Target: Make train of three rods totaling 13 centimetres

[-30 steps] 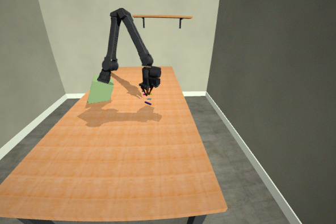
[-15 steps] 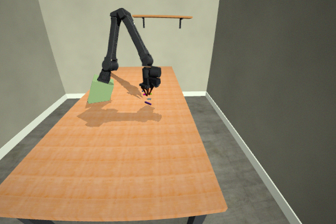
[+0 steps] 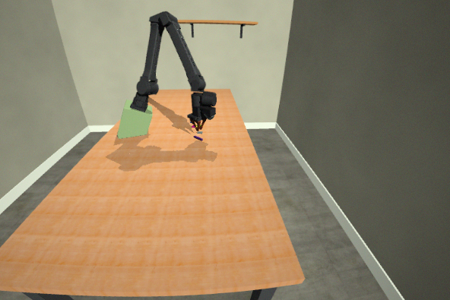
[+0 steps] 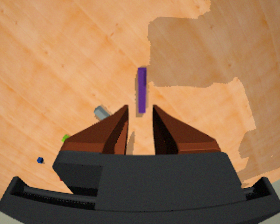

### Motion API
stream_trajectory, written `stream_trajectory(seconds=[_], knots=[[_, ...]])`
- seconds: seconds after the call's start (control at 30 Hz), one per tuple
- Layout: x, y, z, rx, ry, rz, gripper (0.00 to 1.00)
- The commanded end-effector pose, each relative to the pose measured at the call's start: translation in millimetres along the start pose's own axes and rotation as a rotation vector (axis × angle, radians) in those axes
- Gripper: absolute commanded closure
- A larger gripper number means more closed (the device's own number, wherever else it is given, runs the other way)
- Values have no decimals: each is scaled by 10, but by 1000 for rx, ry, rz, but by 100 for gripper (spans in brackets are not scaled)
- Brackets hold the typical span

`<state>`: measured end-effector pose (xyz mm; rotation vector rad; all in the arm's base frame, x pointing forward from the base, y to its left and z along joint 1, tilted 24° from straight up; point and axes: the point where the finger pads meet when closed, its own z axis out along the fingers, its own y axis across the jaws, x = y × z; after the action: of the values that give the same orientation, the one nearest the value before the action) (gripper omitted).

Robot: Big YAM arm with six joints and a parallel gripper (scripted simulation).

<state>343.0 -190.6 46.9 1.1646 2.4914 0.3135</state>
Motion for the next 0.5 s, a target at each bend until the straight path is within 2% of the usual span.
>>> stream_trajectory(seconds=[0.0, 0.47], knots=[[66, 15, 120, 3, 15, 0, 77], [75, 14, 305, 3, 16, 0, 77]])
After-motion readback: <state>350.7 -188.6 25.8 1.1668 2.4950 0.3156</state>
